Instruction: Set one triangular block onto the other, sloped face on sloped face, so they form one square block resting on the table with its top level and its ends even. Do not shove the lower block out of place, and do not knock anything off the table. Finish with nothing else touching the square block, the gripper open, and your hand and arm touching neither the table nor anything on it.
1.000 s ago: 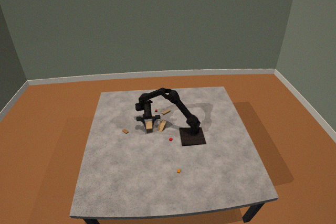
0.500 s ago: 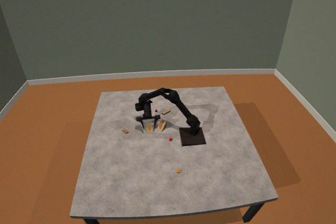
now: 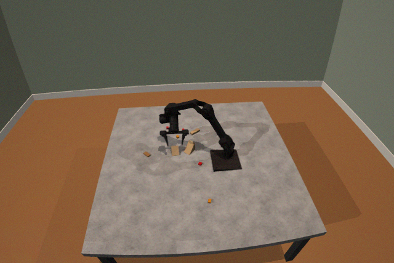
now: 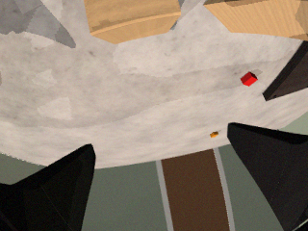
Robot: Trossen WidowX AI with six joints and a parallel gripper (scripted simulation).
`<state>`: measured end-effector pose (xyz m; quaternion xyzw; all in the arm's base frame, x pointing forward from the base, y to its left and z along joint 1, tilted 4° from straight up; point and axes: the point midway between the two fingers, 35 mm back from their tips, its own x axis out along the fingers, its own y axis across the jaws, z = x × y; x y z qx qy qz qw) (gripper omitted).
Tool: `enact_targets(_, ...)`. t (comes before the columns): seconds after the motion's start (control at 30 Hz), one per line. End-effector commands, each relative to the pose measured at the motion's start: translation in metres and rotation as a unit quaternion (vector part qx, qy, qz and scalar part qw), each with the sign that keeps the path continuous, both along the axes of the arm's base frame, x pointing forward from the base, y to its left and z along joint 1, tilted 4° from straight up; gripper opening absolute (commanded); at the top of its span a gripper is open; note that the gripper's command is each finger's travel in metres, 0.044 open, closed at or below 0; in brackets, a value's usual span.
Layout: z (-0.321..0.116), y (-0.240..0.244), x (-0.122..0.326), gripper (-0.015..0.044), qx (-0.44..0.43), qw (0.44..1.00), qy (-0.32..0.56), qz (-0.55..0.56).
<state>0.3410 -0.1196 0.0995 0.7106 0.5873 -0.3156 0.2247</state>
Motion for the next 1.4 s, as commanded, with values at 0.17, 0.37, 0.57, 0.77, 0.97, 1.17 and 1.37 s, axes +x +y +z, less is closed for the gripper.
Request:
enact_targets(0.17,0.044,-0.002,0.001,0.0440,-0.026,0.999,-0.037,-0.018)
enact_targets(0.37,0.008,-0.088,-0.010,0.0440,-0.117,0.991,-0.053,0.031)
enact_targets(0.57,0.004,-0.099,-0.013,0.0440,-0.128,0.990,-0.053,0.039)
enact_targets(0.77,-0.006,-0.093,-0.011,0.0440,-0.124,0.990,-0.046,0.040)
enact_targets(0.97,-0.050,-0.067,-0.005,0.0440,-0.108,0.993,-0.015,0.048)
enact_targets(1.17,-0.081,-0.045,-0.006,0.0440,-0.097,0.994,0.008,0.054)
enact_targets(1.37,-0.081,-0.045,-0.006,0.0440,-0.097,0.994,0.008,0.054)
